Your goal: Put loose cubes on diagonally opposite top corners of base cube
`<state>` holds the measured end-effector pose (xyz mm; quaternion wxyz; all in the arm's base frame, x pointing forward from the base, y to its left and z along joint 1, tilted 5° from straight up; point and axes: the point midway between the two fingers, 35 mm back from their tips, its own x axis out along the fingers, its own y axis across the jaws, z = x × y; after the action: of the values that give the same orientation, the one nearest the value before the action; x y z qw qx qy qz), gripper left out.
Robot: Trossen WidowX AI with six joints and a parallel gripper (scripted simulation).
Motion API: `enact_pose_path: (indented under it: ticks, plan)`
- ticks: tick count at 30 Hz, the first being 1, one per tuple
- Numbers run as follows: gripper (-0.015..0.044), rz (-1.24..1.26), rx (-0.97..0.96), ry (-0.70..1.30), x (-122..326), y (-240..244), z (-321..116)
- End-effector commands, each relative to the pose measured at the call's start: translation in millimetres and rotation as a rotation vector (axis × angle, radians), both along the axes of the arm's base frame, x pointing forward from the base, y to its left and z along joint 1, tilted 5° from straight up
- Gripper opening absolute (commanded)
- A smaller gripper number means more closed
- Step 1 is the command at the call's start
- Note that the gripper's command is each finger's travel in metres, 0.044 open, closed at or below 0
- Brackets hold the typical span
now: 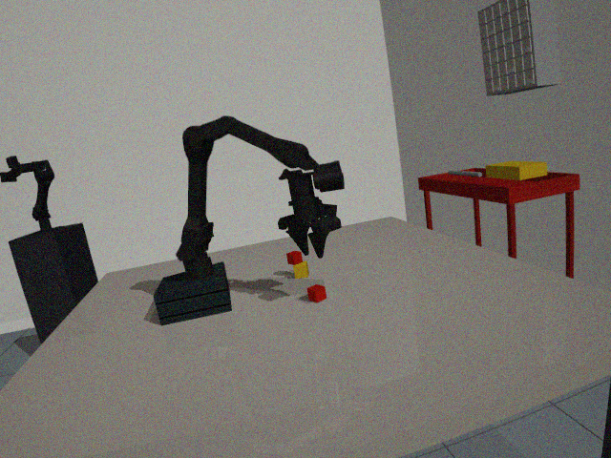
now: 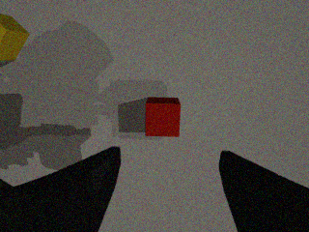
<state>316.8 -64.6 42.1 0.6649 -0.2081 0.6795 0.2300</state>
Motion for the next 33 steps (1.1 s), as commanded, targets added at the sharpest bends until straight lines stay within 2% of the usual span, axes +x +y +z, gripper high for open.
enact_pose_path:
  ticks: [1, 11, 33]
  plan:
    - [0.0265, 0.009, 0.001, 0.019, -6, 0, -35]
    - [0.0265, 0.009, 0.001, 0.02, -8, 1, -64]
    - [0.0265, 0.009, 0.001, 0.02, -10, 2, -95]
